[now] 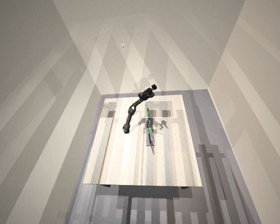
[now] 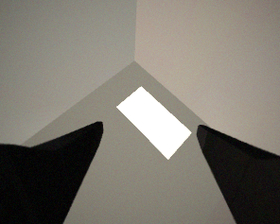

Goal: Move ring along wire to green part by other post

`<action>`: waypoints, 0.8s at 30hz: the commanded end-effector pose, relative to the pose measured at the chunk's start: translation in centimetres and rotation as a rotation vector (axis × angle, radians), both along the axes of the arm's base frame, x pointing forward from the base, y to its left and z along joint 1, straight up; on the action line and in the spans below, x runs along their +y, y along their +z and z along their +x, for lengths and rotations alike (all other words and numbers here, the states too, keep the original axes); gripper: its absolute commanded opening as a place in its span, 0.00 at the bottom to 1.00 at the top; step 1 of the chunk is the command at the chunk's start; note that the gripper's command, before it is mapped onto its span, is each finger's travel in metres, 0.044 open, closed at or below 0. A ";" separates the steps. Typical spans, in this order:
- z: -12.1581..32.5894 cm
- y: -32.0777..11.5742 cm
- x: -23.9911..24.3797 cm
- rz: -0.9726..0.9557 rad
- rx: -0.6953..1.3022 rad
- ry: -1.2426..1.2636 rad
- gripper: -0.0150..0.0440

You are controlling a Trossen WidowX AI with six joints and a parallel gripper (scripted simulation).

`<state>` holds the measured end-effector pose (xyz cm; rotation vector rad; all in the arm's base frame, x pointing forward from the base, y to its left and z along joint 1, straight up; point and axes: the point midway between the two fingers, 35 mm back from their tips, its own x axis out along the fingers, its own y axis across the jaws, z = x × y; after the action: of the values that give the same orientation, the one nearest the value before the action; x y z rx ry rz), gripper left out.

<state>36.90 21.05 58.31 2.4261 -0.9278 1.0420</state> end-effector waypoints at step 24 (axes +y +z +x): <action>6.5 -1.2 -12.2 -0.708 0.230 -0.660 0.53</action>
<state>42.20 10.94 58.00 1.6315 -0.9824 0.7542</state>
